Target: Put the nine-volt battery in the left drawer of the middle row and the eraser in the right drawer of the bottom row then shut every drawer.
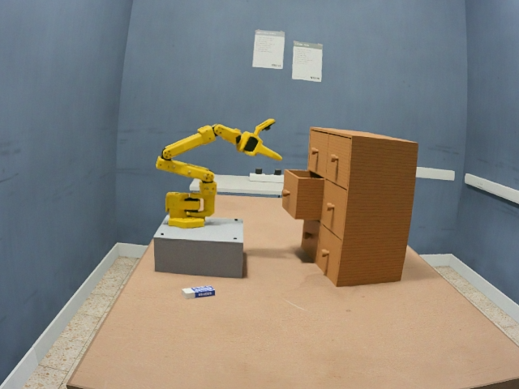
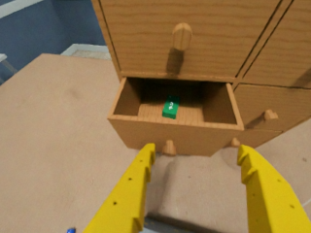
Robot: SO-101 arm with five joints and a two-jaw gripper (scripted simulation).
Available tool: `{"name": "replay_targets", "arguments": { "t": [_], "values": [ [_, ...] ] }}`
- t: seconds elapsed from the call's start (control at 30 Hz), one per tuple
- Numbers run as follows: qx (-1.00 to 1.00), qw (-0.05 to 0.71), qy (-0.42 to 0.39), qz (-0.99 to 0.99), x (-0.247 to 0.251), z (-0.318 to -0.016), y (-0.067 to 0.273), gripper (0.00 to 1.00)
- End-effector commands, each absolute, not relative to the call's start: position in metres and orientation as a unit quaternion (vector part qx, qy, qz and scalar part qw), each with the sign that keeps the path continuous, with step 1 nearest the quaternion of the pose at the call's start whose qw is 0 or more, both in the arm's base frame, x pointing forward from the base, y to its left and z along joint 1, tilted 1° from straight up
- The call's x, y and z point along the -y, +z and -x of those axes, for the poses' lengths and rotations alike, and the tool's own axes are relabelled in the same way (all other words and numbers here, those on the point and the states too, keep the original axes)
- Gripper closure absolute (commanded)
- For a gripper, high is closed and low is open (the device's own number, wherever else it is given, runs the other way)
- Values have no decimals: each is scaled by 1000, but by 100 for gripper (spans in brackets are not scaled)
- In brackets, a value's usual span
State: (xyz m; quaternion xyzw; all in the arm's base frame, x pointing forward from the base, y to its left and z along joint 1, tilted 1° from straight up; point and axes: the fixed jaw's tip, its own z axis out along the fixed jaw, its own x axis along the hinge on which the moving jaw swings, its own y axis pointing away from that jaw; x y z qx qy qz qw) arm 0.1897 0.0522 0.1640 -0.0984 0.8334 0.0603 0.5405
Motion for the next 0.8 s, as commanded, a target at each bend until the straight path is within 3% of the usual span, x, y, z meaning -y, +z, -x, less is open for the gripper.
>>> {"name": "replay_targets", "arguments": {
  "t": [0.0, 0.4, 0.77],
  "values": [
    [-844, 522, 68, 102, -52, -173, 156, 71],
    [-865, 482, 79, 112, -51, -142, 137, 75],
    [-865, 482, 79, 112, -51, -142, 137, 79]
  ]
}}
